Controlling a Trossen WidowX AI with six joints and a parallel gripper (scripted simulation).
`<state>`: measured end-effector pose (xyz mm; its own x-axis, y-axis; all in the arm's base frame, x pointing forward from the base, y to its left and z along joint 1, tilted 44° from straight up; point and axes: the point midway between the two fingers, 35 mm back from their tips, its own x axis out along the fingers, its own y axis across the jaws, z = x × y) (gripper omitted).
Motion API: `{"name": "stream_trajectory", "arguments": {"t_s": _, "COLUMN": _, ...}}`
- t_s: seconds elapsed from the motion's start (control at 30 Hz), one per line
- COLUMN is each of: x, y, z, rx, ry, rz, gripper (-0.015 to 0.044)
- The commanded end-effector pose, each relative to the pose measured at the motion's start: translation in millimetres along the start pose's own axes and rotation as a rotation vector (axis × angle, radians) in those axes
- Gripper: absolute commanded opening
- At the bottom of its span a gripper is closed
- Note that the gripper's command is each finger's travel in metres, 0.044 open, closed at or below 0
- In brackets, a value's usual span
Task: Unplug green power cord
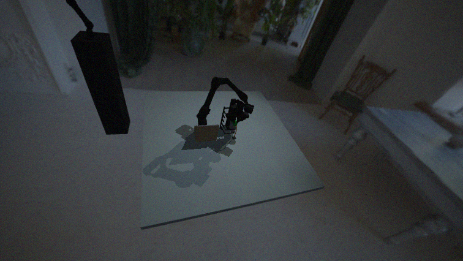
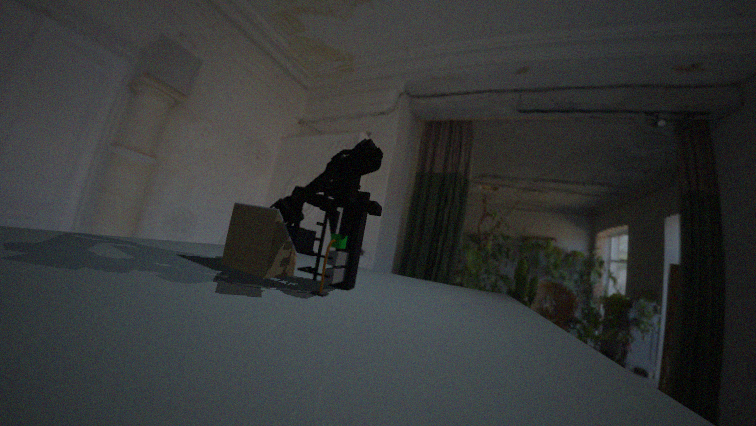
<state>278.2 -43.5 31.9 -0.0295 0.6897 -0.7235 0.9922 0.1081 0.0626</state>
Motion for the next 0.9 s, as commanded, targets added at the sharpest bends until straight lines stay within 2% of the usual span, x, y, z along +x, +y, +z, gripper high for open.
{"name": "stream_trajectory", "arguments": {"t_s": 0.0, "x": 0, "y": 0, "z": 0, "rx": -0.001, "ry": 0.000, "rz": 0.000, "gripper": 0.0035}}
{"name": "stream_trajectory", "arguments": {"t_s": 0.2, "x": 0, "y": 0, "z": 0, "rx": -0.001, "ry": 0.000, "rz": 0.000, "gripper": 0.0000}}
{"name": "stream_trajectory", "arguments": {"t_s": 0.87, "x": -2, "y": 2, "z": 30, "rx": 0.001, "ry": -0.002, "rz": 0.001, "gripper": 0.0000}}
